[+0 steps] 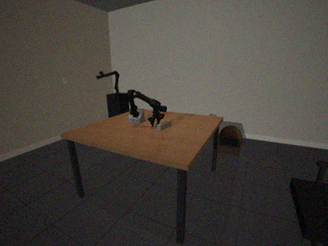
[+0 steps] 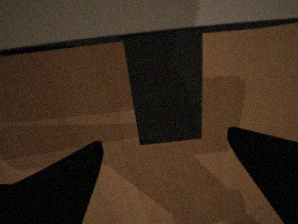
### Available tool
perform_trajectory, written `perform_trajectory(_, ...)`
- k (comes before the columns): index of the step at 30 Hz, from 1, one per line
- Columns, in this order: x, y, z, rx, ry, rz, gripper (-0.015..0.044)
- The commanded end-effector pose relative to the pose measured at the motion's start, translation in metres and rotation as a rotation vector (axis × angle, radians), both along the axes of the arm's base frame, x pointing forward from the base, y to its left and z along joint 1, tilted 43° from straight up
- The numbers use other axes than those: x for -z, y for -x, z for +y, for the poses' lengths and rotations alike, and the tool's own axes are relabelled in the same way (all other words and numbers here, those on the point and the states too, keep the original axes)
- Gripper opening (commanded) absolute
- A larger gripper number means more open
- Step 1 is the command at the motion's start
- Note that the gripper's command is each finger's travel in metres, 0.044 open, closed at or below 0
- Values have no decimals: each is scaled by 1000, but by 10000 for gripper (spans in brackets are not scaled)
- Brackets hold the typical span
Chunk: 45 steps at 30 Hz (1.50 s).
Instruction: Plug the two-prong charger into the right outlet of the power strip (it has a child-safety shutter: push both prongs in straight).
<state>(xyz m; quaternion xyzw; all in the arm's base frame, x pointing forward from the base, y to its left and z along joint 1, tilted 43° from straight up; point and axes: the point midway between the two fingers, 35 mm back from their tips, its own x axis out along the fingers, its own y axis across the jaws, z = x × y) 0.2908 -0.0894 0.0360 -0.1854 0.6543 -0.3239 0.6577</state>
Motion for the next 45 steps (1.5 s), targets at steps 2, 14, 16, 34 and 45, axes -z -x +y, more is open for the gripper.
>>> perform_trajectory(2,1,7,1,4,1,-6,440)
perform_trajectory(14,3,20,2,4,1,-6,440)
perform_trajectory(16,3,22,3,4,1,-5,440)
perform_trajectory(34,-55,5,54,-404,113,-441,440)
perform_trajectory(45,-55,5,54,-404,113,-441,440)
